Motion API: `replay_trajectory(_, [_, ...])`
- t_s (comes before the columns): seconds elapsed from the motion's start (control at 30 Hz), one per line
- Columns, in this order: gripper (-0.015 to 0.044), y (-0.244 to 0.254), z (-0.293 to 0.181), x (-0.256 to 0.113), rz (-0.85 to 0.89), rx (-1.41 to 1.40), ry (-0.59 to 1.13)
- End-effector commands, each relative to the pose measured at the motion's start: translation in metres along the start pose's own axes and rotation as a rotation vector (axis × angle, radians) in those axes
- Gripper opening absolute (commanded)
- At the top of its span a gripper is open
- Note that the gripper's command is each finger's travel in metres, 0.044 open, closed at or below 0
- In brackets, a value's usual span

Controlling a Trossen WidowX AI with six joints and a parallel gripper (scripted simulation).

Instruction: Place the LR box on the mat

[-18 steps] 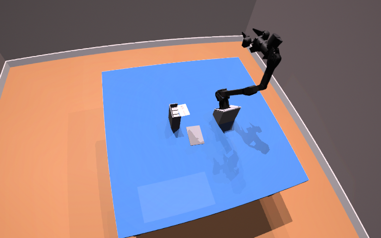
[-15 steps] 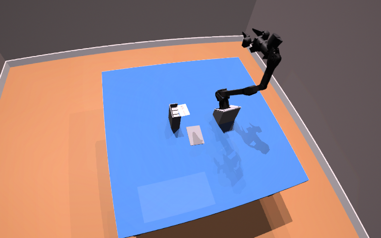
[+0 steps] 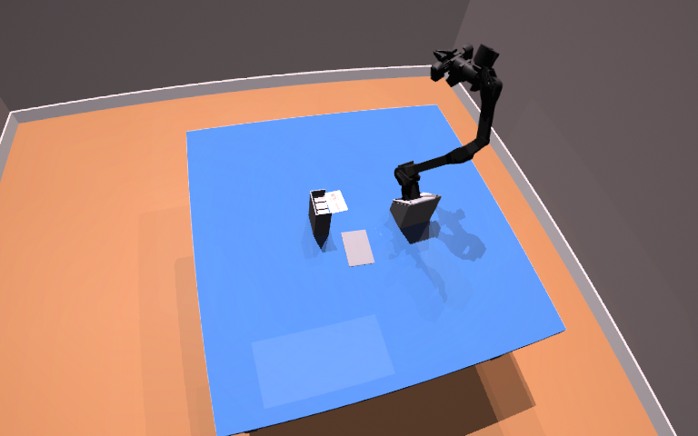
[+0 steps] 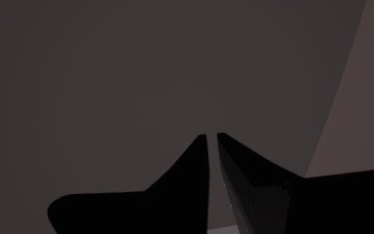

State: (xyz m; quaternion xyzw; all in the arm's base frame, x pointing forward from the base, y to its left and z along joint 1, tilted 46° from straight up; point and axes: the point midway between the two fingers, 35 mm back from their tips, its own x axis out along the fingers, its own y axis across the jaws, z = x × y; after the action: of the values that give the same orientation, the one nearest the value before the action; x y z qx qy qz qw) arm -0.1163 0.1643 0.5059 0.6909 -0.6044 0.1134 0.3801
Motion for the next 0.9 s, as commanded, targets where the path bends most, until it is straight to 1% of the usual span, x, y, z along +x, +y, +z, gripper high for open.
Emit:
replay_trajectory(0.0, [0.0,-0.002,0.014,0.032,-0.059,-0.044,-0.042])
replay_trajectory(0.17, [0.0,-0.015,0.032,0.071,-0.141,-0.163,-0.109])
replay_trajectory(0.43, [0.0,-0.033,0.058,0.13,-0.26,-0.337,-0.145])
replay_trajectory(0.67, [0.0,-0.066,0.084,0.179,-0.392,-0.53,-0.16])
replay_trajectory(0.87, [0.0,-0.103,0.1,0.21,-0.516,-0.638,-0.126])
